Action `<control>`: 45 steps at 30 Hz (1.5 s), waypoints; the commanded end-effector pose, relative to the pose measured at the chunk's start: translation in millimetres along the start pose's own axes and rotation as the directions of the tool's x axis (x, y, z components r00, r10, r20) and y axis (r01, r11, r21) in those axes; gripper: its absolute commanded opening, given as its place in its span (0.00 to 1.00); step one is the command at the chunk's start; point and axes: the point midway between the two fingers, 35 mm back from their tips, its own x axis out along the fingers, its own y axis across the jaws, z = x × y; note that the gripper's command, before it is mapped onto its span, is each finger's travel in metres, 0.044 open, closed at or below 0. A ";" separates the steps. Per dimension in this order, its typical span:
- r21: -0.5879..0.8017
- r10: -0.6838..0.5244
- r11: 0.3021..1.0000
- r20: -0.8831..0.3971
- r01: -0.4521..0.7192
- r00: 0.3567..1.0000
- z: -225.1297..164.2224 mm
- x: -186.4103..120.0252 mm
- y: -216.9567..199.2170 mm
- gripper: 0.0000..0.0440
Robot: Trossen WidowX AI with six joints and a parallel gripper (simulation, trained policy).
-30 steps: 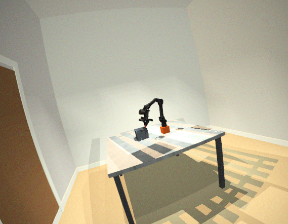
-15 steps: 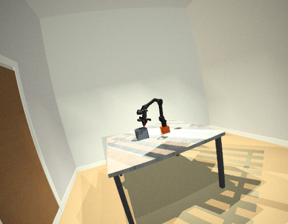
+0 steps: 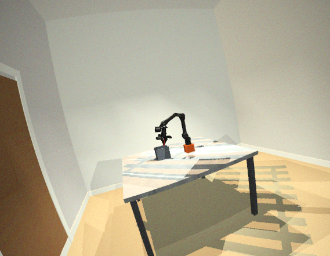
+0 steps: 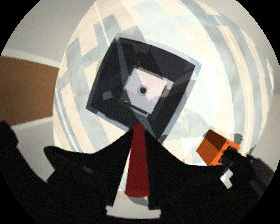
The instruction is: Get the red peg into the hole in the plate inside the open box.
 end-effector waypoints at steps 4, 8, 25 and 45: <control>-0.005 -0.028 1.000 -0.007 0.028 1.000 13.8 9.1 -0.5 0.00; -0.007 -0.039 0.999 -0.008 0.039 0.999 20.9 15.5 -0.4 0.00; -0.009 -0.071 0.997 -0.035 0.071 0.997 38.3 56.3 -1.5 0.00; -0.063 -0.084 0.995 -0.054 0.080 0.995 50.5 98.3 2.6 0.00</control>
